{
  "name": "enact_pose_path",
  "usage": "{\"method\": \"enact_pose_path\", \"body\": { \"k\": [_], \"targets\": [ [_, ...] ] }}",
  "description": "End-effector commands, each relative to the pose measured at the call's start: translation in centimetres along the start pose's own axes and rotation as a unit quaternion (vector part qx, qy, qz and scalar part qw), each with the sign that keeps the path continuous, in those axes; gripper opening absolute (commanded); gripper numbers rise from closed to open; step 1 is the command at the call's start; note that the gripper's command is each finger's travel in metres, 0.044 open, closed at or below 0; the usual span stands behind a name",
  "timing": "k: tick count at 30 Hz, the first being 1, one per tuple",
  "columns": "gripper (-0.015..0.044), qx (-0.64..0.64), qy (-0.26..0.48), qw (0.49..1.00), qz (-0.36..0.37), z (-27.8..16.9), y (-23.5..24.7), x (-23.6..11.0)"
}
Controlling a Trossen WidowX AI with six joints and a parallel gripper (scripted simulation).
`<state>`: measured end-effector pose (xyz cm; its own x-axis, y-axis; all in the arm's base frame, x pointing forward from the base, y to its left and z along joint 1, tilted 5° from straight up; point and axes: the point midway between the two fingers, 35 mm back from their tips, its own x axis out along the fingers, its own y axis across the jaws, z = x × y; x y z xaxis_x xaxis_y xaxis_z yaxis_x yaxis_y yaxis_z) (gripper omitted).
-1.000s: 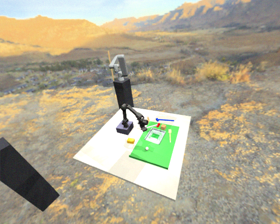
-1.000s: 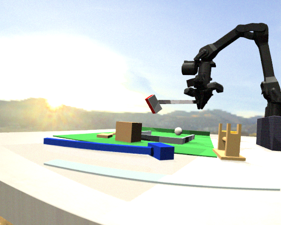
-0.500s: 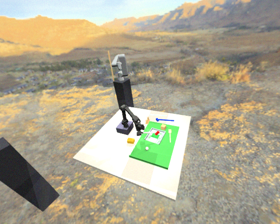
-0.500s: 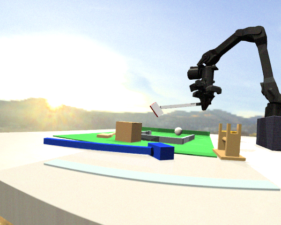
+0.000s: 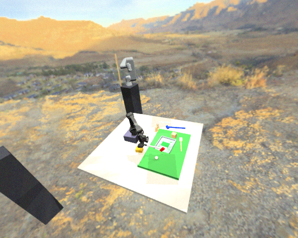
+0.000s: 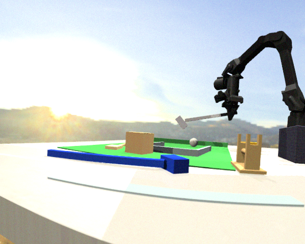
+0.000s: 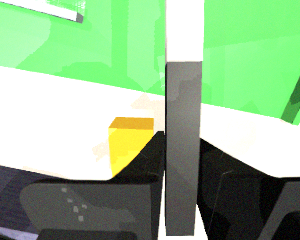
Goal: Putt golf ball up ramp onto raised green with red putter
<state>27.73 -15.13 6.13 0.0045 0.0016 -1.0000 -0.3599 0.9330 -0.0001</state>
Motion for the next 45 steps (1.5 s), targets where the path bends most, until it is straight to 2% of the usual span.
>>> {"method": "enact_pose_path", "body": {
  "k": [1,12,17,25,45],
  "targets": [
    [0.0000,0.039,0.002,0.999,-0.009,-1.4,-1.7,-0.5],
    [0.0000,0.148,0.032,0.988,-0.019,-6.2,-5.2,-0.9],
    [0.0000,0.149,0.032,0.988,-0.019,-6.3,-5.3,-0.4],
    [0.0000,0.149,0.032,0.988,-0.019,-6.6,-5.3,3.0],
    [0.0000,0.149,0.033,0.988,-0.019,-6.8,-5.4,5.7]
  ]
}}
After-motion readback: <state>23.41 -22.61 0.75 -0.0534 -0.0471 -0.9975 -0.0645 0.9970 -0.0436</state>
